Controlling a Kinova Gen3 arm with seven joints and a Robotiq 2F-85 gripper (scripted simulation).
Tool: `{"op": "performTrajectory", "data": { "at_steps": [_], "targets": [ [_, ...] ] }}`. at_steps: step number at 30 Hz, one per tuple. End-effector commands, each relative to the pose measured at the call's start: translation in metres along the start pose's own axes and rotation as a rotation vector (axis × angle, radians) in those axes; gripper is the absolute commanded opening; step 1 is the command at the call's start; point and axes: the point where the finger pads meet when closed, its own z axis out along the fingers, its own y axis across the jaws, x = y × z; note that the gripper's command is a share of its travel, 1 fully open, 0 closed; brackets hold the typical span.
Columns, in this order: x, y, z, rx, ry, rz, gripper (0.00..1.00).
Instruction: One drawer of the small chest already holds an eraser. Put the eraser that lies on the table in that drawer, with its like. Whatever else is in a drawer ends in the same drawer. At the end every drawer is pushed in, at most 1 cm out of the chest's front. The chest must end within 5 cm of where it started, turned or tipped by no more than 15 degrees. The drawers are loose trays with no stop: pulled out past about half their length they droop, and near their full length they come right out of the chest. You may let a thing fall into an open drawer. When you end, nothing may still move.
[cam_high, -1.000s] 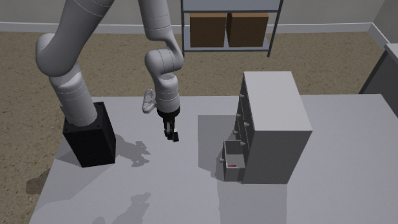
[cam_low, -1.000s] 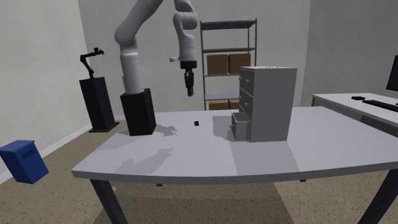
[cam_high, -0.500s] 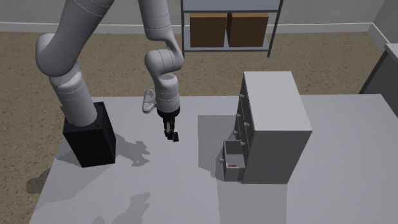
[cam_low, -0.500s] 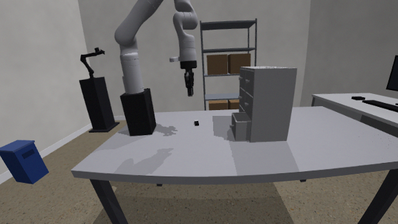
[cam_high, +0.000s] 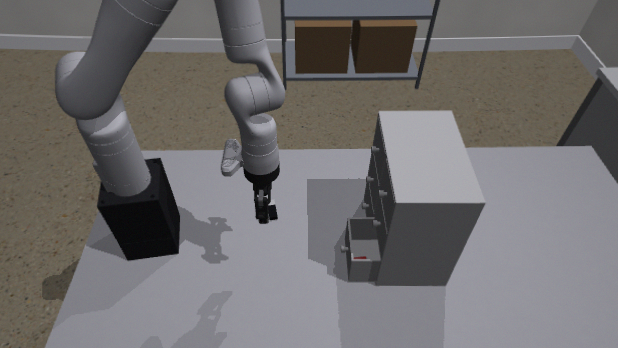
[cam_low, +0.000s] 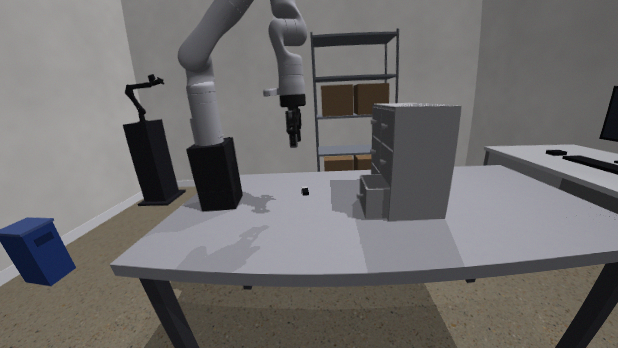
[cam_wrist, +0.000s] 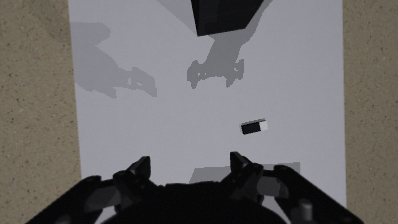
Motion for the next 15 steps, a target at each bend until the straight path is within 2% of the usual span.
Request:
{"op": "performTrajectory", "data": {
  "at_steps": [1,9,15],
  "targets": [
    [0.000,0.000,0.000,0.000,-0.001,0.000,1.00],
    [0.000,0.000,-0.002,0.000,-0.001,0.000,1.00],
    [0.000,0.000,-0.016,-0.001,-0.001,0.001,1.00]
  ]
}}
